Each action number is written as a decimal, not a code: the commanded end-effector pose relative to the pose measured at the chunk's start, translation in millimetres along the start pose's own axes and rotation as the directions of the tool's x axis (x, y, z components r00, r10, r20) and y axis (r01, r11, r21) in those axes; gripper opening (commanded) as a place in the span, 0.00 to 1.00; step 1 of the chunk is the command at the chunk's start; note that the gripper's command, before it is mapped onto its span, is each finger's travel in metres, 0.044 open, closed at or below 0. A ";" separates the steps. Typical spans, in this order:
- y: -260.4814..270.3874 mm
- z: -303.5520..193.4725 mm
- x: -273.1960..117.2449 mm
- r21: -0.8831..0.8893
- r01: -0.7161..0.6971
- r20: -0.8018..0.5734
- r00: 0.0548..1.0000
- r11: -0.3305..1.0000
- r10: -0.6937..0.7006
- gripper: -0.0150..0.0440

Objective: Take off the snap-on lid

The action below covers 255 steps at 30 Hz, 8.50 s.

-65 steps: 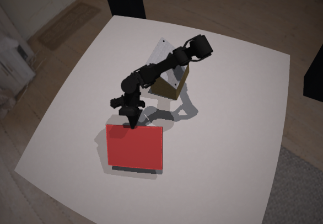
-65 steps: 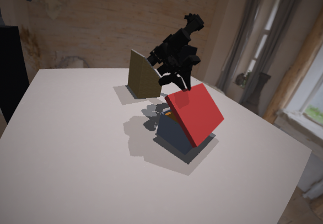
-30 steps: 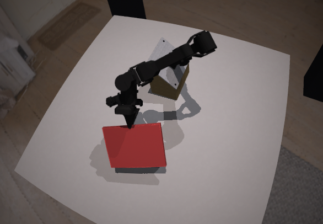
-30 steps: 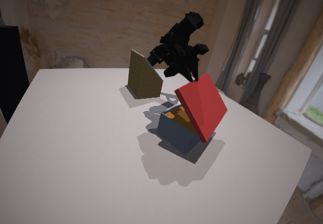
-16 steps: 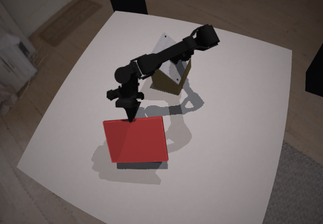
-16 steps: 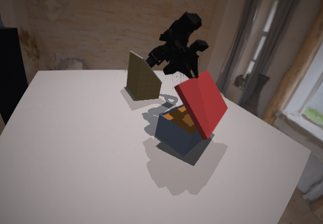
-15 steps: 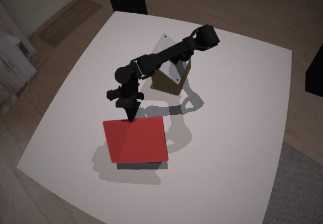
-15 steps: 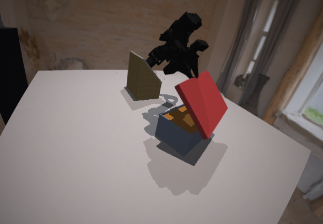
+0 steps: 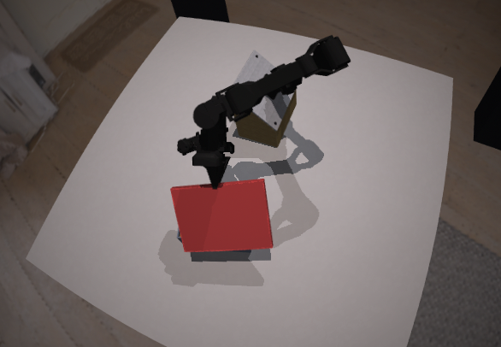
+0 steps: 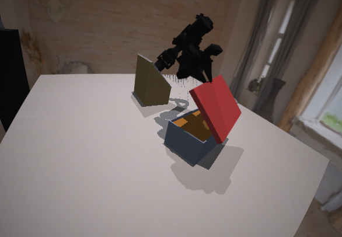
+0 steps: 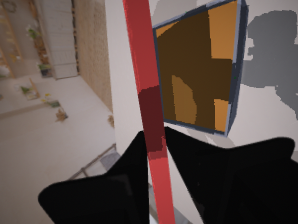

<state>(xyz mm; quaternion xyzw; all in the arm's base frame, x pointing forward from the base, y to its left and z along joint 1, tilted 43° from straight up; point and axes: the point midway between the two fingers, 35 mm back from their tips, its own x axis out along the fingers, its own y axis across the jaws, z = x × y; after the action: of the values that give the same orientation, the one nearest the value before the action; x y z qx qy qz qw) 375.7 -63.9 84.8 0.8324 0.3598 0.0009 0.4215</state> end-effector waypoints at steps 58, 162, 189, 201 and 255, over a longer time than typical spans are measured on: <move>-8.2 -120.4 -11.6 0.003 -0.005 0.002 1.000 1.000 0.005 0.25; -37.0 -274.8 -14.2 0.010 -0.009 -0.005 1.000 1.000 0.009 0.25; -53.3 -275.2 -0.3 0.011 -0.010 -0.006 1.000 1.000 0.010 0.25; -60.5 -275.3 5.9 0.012 -0.010 -0.006 1.000 1.000 0.010 0.25; -93.4 -275.9 33.8 0.014 -0.010 -0.008 1.000 1.000 0.010 0.25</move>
<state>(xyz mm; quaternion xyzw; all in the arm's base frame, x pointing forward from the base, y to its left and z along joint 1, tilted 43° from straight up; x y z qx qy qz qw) 259.4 185.5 187.6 0.8345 0.3621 0.0042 0.4154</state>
